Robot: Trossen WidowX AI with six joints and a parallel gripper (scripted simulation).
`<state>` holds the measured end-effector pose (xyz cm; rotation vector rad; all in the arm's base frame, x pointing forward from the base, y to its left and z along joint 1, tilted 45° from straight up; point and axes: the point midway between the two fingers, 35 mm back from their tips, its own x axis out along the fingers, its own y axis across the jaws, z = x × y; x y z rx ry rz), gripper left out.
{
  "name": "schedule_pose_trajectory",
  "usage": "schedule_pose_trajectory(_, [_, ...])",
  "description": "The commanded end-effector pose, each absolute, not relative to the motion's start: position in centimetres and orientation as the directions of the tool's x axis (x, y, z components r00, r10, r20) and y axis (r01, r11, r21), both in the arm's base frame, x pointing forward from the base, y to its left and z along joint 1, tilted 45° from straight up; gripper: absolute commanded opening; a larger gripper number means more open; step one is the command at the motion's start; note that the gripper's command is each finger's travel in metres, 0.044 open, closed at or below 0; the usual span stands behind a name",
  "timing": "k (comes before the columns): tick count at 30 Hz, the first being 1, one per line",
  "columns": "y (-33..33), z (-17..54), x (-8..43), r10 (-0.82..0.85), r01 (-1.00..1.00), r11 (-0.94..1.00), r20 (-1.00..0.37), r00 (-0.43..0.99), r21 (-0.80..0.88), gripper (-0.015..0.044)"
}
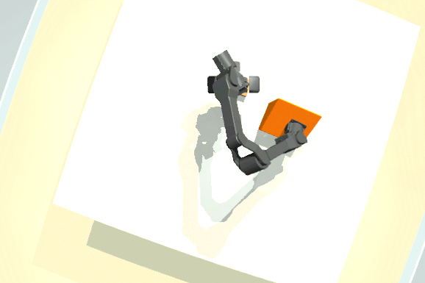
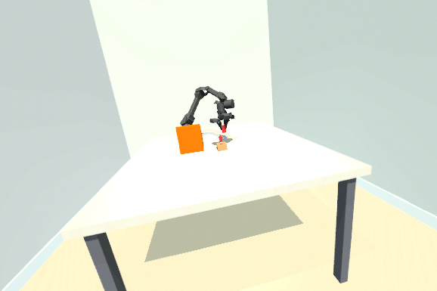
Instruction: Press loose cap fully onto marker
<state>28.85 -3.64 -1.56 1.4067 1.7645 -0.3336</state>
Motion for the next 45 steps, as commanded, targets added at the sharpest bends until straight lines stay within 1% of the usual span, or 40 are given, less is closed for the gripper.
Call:
schedule_pose_trajectory(1, [-4.6,-2.1,28.0,0.681,0.899,0.339,-0.732,-0.03,0.278,0.0])
schedule_pose_trajectory(13, [-7.1,-3.3,25.6,0.701,0.896,0.336,-0.713,-0.033,0.289,0.0])
schedule_pose_trajectory(45, [-4.0,-6.5,25.6,0.701,0.896,0.336,-0.713,-0.032,0.29,0.0])
